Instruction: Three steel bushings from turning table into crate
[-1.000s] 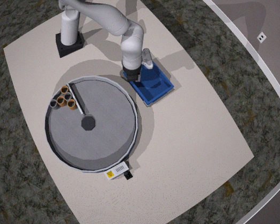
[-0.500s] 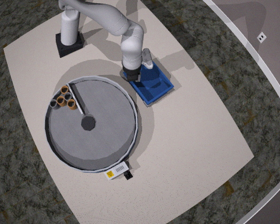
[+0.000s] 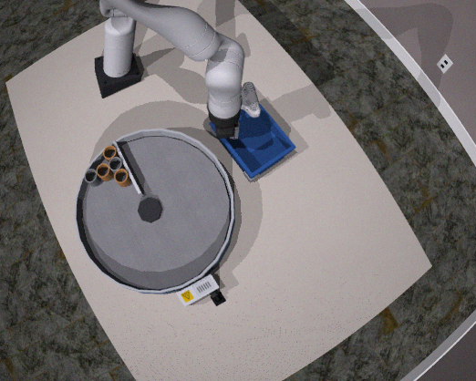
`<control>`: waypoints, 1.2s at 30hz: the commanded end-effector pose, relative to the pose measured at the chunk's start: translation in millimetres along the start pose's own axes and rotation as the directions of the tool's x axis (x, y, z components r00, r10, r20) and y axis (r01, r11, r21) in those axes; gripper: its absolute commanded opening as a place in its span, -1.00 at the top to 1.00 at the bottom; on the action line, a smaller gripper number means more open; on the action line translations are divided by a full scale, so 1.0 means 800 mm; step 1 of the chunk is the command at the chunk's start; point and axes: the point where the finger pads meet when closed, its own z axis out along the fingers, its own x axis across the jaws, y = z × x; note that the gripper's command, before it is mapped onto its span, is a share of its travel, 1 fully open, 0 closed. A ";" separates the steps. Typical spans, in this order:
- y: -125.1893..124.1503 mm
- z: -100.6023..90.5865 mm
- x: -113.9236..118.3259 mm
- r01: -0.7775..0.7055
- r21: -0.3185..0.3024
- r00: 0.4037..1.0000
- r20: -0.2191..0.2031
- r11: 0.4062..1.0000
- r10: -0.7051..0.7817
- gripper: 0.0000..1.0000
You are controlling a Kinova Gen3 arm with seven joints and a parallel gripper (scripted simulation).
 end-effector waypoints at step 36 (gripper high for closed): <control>-0.002 -0.013 0.000 -0.001 0.005 1.000 -0.005 1.000 0.001 0.05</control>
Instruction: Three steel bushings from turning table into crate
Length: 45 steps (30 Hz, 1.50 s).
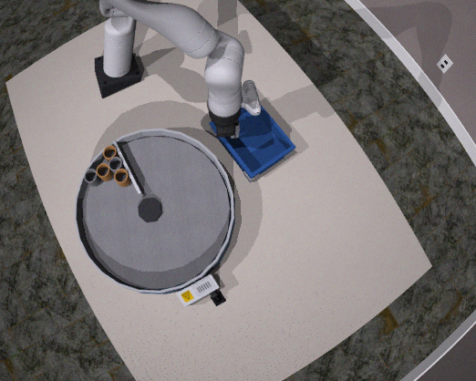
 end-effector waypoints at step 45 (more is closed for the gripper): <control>-0.003 -0.019 0.000 -0.002 0.009 1.000 -0.007 1.000 0.002 0.05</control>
